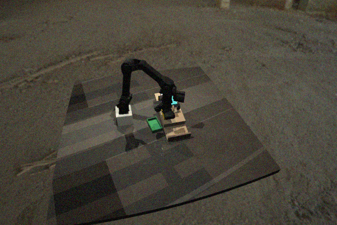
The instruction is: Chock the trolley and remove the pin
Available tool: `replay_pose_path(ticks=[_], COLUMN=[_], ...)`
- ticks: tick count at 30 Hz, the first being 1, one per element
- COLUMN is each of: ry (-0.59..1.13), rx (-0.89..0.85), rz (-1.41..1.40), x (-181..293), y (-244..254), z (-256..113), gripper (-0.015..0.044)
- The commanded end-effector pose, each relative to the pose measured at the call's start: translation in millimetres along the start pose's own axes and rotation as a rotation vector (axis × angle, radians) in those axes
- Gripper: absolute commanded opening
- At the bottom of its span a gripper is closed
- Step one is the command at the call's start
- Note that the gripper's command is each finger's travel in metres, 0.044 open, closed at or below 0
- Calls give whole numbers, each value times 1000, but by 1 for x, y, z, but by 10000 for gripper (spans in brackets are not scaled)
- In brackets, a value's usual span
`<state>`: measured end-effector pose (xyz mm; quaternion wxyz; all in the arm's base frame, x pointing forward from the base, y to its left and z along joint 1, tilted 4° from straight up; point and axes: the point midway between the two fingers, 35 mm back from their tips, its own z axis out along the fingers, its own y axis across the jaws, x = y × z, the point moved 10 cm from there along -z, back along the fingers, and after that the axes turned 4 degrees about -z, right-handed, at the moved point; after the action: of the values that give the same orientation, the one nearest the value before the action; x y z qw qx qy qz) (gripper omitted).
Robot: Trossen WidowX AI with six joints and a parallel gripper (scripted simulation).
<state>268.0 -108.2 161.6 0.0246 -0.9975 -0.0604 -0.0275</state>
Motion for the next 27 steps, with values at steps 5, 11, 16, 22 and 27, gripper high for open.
replay_pose_path(ticks=[5,11,16,22,27], ry=[0,0,0,-1,2], rx=[1,6,7,4,-1], rz=[-2,0,0,3,-15], x=[0,-1,0,0,1], y=[0,1,2,2,1], z=[-1,-24,-42,-51,-52], gripper=[190,190,190,216,242])
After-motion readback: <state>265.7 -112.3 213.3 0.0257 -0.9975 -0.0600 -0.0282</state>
